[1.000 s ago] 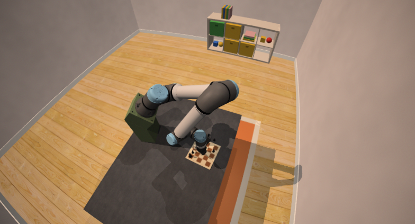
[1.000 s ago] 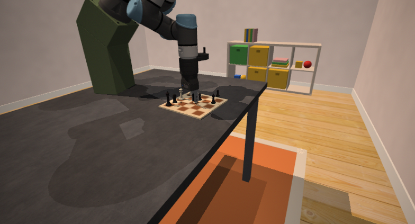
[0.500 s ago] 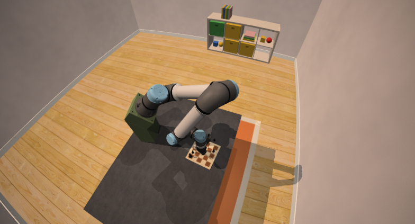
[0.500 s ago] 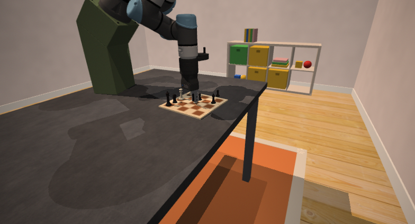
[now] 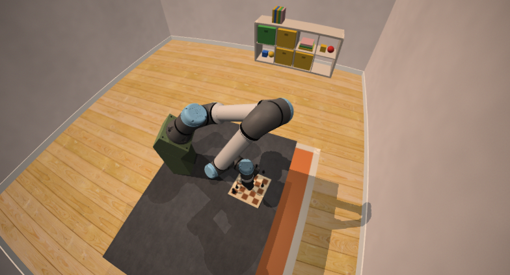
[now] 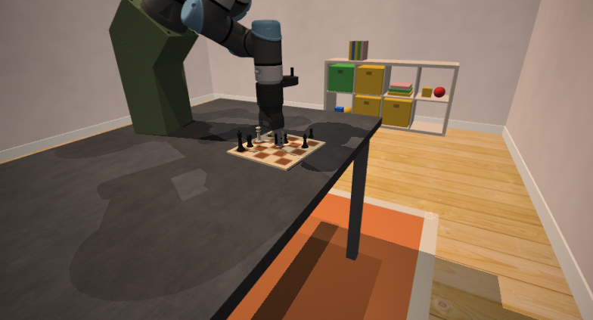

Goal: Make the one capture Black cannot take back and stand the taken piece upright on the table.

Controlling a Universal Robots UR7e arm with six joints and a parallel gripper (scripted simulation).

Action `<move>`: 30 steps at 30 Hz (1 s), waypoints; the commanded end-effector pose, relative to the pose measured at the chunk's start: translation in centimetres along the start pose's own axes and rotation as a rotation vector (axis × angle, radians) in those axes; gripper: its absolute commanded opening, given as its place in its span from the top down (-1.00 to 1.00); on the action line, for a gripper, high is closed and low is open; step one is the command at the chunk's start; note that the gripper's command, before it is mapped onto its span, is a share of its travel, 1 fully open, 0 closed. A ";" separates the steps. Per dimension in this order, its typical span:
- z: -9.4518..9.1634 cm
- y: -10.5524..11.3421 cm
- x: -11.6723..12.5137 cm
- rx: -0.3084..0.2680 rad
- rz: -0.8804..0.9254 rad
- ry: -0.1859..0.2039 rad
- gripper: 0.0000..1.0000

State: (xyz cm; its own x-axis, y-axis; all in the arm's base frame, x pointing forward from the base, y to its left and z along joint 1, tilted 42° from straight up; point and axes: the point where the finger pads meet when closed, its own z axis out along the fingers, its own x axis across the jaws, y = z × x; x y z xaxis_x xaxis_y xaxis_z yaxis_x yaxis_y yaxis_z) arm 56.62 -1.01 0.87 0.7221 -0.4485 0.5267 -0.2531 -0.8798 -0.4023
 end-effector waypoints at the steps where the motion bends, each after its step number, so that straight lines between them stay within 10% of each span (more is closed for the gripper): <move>1: -0.1 0.0 0.2 0.000 -0.001 0.003 1.00; 30: -7.2 0.0 0.0 -0.001 0.001 0.001 1.00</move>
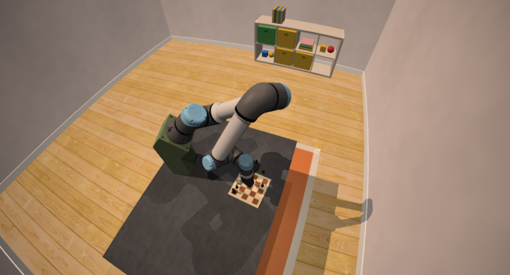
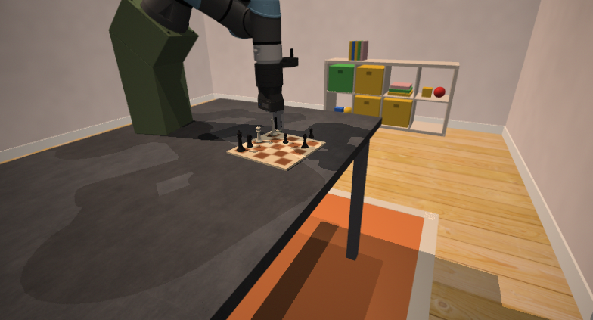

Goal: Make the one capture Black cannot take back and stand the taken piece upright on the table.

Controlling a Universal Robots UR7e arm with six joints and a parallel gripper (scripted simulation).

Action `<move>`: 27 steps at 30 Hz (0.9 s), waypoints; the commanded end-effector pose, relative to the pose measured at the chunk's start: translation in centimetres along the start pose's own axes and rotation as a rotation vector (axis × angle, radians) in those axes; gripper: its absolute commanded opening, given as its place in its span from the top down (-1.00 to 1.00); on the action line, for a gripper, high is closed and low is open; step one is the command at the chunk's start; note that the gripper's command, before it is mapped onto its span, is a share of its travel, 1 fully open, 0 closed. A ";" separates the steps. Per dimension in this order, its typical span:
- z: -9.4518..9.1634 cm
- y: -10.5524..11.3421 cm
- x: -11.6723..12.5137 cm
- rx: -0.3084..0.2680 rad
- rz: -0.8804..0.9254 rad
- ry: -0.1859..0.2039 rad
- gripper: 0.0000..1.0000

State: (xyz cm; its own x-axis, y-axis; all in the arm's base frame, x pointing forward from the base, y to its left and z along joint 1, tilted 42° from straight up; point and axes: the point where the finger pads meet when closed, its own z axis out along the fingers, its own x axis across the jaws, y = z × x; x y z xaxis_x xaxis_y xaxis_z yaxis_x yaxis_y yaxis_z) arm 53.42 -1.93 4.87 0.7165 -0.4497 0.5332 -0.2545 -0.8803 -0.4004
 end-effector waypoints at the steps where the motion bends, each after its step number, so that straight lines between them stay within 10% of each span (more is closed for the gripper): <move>1: -2.3 0.0 -0.2 0.002 0.001 -0.008 1.00; 27: -4.8 0.0 -0.1 0.002 0.000 -0.007 1.00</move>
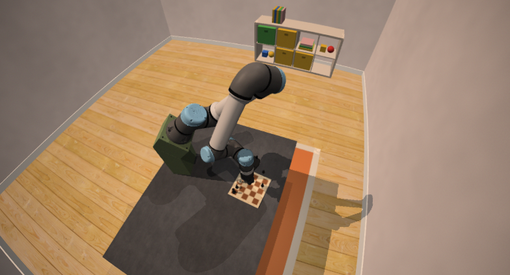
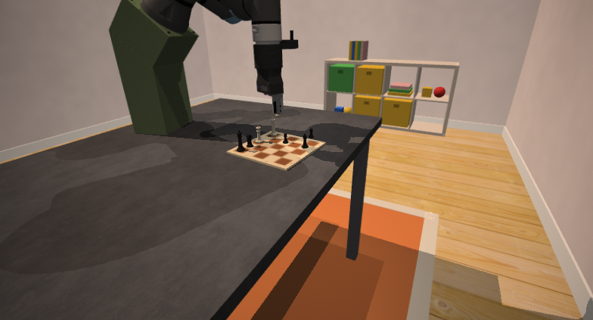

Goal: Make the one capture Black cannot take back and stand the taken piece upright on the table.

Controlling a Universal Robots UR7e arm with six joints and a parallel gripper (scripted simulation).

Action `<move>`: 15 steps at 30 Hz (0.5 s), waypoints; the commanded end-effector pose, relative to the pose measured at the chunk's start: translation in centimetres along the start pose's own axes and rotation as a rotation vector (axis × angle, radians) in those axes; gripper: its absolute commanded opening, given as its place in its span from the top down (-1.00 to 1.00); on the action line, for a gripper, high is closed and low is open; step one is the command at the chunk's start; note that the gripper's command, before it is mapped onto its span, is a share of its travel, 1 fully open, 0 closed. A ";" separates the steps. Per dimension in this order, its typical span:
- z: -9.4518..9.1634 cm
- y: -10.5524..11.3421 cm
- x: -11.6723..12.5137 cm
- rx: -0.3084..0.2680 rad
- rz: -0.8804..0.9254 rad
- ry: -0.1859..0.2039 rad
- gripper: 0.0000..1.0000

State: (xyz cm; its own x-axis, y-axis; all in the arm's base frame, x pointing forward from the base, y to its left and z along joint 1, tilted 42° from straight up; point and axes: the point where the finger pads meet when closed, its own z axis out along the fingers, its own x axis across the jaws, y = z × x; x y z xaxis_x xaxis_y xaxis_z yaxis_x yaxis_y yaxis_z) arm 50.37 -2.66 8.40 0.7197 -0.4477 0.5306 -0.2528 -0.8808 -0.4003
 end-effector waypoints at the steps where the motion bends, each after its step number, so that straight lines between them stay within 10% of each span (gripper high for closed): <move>1: -0.1 0.0 -0.2 0.001 0.001 -0.003 1.00; 15: 0.0 -0.4 -0.6 0.002 0.080 -0.006 1.00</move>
State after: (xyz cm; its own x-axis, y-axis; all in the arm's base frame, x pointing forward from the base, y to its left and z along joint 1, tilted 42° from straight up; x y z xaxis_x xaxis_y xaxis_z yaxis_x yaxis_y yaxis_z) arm 50.28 -2.58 8.35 0.7159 -0.4675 0.5186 -0.2690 -0.8701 -0.4130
